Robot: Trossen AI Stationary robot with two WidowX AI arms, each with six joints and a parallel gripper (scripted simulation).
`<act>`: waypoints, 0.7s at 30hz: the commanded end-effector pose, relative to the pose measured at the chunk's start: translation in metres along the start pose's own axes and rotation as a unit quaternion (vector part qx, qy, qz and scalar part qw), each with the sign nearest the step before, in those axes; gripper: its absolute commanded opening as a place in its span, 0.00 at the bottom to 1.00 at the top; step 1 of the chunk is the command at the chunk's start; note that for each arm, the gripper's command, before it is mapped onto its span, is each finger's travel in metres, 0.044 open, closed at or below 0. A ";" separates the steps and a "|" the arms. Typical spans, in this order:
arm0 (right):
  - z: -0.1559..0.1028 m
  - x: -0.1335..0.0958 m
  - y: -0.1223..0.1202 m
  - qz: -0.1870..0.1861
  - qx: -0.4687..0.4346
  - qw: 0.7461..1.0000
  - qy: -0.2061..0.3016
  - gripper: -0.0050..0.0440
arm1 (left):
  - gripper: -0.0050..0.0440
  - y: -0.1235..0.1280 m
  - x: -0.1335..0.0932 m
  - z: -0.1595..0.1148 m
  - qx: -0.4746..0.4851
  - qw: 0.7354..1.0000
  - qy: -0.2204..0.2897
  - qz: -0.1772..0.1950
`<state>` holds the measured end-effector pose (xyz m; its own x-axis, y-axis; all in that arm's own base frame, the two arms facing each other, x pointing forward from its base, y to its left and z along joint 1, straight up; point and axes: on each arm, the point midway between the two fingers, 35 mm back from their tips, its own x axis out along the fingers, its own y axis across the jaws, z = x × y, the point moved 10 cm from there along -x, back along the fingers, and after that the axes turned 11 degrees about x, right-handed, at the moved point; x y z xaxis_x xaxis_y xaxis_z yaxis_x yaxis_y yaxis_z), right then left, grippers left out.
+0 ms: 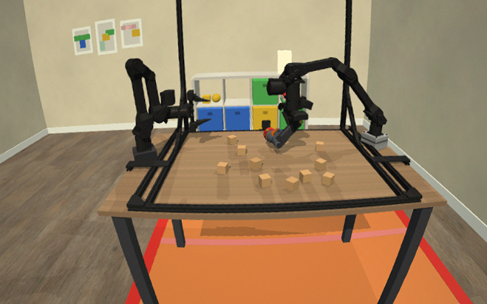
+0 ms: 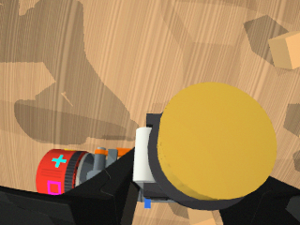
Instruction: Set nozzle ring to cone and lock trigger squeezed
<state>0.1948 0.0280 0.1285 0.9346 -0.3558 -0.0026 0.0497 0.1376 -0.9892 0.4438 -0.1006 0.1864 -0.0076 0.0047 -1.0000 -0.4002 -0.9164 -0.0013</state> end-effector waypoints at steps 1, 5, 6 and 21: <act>0.000 0.000 0.000 -0.001 0.000 1.000 0.001 0.92 | 0.10 0.001 0.012 0.001 0.002 1.000 0.004 0.001; 0.000 0.000 0.000 -0.001 0.000 1.000 0.001 0.92 | 0.10 0.001 0.017 0.002 0.002 1.000 0.004 0.001; 0.000 0.000 0.000 -0.001 0.000 1.000 0.001 0.92 | 0.10 0.001 0.017 0.002 0.002 1.000 0.004 0.001; 0.000 0.000 0.000 -0.001 0.000 1.000 0.001 0.92 | 0.10 0.001 0.047 0.002 0.002 1.000 0.004 0.001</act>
<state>0.1948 0.0280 0.1285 0.9346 -0.3558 -0.0025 0.0497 0.1377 -0.9892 0.4419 -0.1004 0.1450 -0.0046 -0.0026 -1.0000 -0.4001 -0.9164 0.0043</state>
